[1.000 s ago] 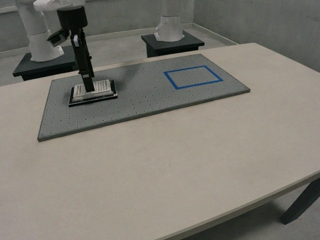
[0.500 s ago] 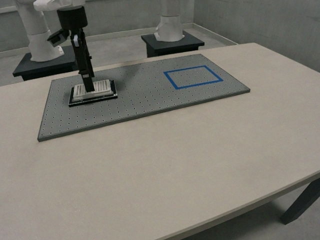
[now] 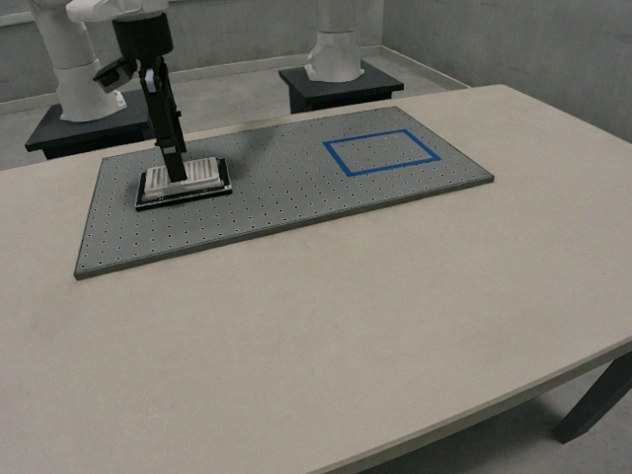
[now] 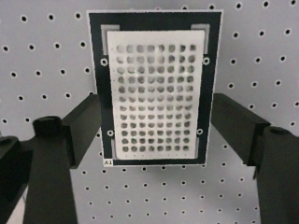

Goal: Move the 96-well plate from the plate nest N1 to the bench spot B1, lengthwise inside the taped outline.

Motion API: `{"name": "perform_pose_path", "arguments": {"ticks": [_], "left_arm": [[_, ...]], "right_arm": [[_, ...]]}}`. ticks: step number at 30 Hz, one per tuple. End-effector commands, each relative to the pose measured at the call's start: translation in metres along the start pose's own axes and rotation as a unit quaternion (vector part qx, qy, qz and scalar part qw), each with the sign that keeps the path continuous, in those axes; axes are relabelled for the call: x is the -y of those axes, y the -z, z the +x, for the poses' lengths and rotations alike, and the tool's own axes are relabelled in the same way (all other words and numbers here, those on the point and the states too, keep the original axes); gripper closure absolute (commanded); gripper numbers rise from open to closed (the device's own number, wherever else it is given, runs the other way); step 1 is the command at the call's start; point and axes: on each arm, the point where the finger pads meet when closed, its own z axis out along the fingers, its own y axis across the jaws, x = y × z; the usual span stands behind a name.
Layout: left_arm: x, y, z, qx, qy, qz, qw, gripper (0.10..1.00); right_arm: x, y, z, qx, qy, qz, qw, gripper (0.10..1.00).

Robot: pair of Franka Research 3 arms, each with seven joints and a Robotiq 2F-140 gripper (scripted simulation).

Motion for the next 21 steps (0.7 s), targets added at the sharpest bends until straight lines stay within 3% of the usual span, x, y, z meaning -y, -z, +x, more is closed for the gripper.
{"name": "perform_pose_path", "arguments": {"ticks": [1,21], "left_arm": [[-0.0003,-0.0022,0.0001,0.001,0.001,0.000,1.0000,0.400],[-0.0003,-0.0079,0.0001,0.001,0.001,0.000,1.0000,0.400]], "right_arm": [[0.0000,0.0001,0.0000,0.000,0.000,0.000,1.0000,0.098],[0.0000,0.0001,0.0000,0.000,0.000,0.000,1.0000,0.098]]}}
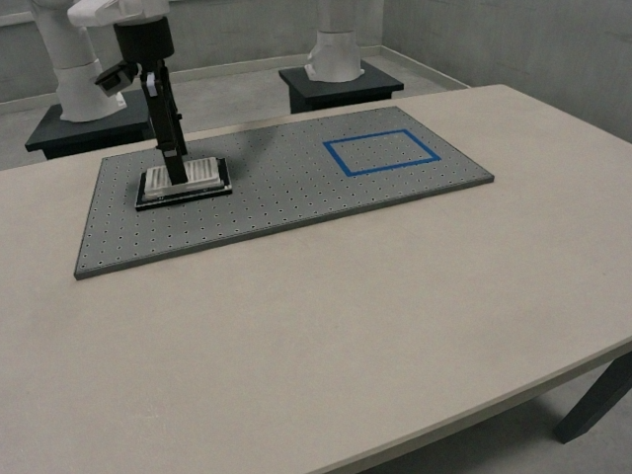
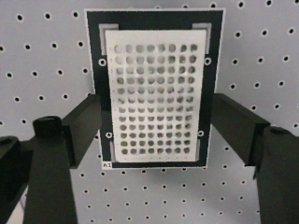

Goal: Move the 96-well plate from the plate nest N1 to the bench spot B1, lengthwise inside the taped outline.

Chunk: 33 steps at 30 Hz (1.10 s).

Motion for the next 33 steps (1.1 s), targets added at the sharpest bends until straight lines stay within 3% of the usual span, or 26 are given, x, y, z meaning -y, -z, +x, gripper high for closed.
{"name": "perform_pose_path", "arguments": {"ticks": [1,33], "left_arm": [[0.000,-0.003,0.000,0.000,0.001,0.001,1.0000,0.400],[0.000,-0.016,0.000,0.000,0.001,0.001,1.0000,0.400]], "right_arm": [[0.000,0.000,0.000,0.000,0.000,0.000,1.0000,0.098],[0.000,0.000,0.000,0.000,0.000,0.000,1.0000,0.098]]}}
